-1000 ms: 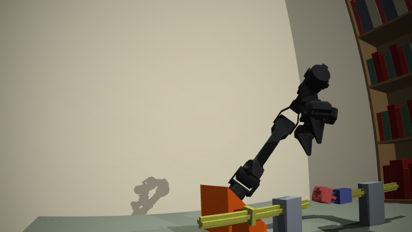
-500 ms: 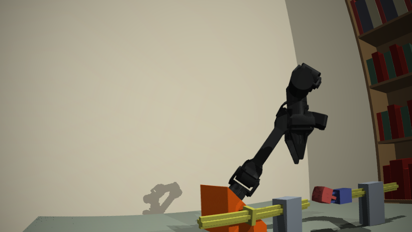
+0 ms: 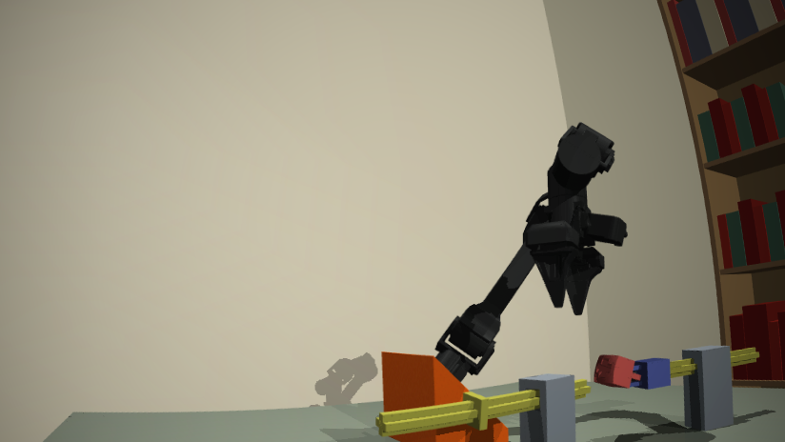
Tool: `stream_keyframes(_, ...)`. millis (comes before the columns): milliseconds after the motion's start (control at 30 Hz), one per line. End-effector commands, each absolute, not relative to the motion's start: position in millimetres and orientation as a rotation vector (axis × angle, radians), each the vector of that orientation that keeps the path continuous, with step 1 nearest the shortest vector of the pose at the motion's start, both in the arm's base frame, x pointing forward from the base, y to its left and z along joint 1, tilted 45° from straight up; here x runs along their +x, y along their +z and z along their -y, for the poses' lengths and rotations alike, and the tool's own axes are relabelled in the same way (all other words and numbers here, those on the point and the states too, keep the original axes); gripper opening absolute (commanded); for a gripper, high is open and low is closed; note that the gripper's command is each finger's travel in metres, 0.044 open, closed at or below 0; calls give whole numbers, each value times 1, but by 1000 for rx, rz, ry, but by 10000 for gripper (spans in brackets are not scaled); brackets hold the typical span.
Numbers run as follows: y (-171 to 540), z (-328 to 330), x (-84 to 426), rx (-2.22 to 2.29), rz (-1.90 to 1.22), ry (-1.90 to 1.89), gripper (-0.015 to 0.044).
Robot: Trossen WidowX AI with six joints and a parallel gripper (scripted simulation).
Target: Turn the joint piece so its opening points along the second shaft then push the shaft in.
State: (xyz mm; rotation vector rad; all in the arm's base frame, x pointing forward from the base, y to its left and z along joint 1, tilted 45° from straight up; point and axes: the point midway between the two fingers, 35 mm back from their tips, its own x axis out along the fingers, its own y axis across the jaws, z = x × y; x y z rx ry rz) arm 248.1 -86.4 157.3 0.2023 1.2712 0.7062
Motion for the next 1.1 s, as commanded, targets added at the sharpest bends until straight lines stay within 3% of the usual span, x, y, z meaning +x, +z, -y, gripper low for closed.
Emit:
stream_keyframes(0, 157, 86, 248, 272, -1312, 642, 440)
stream_keyframes(1067, 151, 80, 249, 985, -1559, -28, 440)
